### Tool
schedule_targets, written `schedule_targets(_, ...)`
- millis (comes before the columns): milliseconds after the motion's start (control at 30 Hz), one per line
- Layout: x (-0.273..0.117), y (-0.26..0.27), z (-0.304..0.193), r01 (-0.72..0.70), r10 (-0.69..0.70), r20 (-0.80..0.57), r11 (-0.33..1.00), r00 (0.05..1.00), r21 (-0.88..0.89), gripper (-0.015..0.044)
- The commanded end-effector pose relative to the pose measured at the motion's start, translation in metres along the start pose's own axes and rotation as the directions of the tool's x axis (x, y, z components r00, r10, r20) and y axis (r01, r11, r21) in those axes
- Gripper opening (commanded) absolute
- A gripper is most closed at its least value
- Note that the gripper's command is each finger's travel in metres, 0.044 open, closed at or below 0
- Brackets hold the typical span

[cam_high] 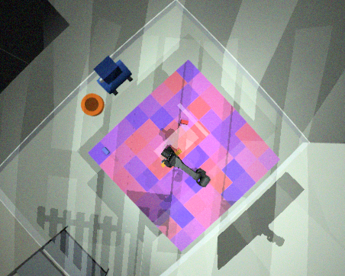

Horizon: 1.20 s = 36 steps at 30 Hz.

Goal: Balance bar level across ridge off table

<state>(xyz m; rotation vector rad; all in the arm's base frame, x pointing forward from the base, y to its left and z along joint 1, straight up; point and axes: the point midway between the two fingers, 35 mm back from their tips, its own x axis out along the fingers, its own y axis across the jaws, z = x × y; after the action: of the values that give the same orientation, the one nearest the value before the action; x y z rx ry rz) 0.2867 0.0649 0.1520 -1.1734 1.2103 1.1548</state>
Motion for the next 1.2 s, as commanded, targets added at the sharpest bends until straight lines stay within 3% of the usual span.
schedule_targets(0, -0.001, -0.003, 0.013, 0.003, -0.003, -0.001, 1.0, 1.0, -0.001, 0.0)
schedule_targets(600, 0.001, -0.004, 0.081, 0.003, -0.003, 0.006, 1.0, 1.0, -0.011, 0.0)
schedule_targets(1167, 0.023, -0.005, 0.085, 0.003, -0.003, 0.006, 1.0, 1.0, -0.011, 0.0)
